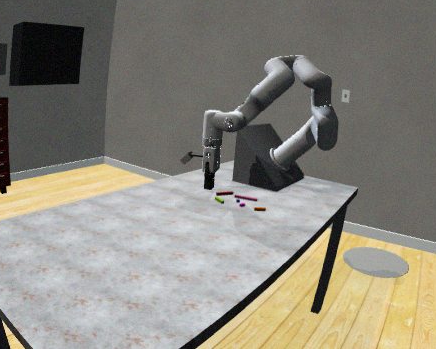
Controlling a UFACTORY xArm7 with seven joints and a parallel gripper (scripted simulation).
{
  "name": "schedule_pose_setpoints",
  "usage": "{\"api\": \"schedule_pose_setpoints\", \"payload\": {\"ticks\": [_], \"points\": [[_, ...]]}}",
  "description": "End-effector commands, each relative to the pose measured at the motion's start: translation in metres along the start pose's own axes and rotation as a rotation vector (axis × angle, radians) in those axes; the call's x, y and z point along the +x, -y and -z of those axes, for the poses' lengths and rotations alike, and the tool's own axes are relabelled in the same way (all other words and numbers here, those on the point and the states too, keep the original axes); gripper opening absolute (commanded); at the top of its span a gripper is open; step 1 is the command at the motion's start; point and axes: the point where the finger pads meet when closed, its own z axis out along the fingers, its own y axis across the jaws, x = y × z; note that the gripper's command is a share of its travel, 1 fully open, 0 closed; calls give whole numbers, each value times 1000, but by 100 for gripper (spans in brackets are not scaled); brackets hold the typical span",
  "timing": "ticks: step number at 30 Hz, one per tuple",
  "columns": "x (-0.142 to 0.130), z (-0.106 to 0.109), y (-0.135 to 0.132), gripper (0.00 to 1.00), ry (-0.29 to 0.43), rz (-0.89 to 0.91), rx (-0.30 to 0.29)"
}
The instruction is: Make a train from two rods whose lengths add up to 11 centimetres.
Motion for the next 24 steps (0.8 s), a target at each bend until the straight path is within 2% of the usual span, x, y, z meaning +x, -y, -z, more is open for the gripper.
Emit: {"api": "schedule_pose_setpoints", "payload": {"ticks": [1,24], "points": [[2,2,0,15,-4,0,2],[2,2,2,15,-4,-1,2]]}}
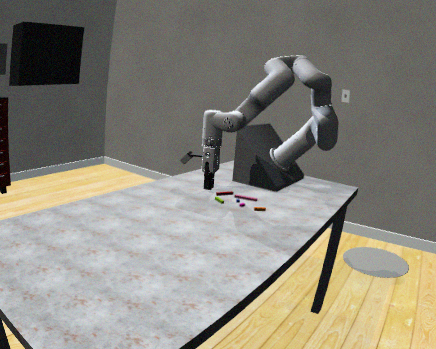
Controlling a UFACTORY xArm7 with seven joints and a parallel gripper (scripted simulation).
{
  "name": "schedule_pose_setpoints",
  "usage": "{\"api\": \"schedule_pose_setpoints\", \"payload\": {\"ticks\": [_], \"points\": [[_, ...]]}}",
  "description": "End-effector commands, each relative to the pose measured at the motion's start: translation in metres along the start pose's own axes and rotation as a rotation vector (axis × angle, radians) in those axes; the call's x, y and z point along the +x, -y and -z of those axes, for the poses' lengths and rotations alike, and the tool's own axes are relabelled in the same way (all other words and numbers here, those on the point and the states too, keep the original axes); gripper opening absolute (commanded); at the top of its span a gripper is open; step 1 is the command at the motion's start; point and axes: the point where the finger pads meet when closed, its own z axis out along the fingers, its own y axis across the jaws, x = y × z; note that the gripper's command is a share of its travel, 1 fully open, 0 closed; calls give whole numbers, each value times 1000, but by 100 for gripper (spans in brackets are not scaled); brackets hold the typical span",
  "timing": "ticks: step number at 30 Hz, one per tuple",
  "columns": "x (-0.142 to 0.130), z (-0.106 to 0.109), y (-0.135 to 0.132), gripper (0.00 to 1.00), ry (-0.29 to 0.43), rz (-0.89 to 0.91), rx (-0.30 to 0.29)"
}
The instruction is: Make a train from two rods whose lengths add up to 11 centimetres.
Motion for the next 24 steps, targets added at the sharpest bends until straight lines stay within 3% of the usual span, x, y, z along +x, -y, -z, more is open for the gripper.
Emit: {"api": "schedule_pose_setpoints", "payload": {"ticks": [1,24], "points": [[2,2,0,15,-4,0,2],[2,-2,1,15,-4,0,2]]}}
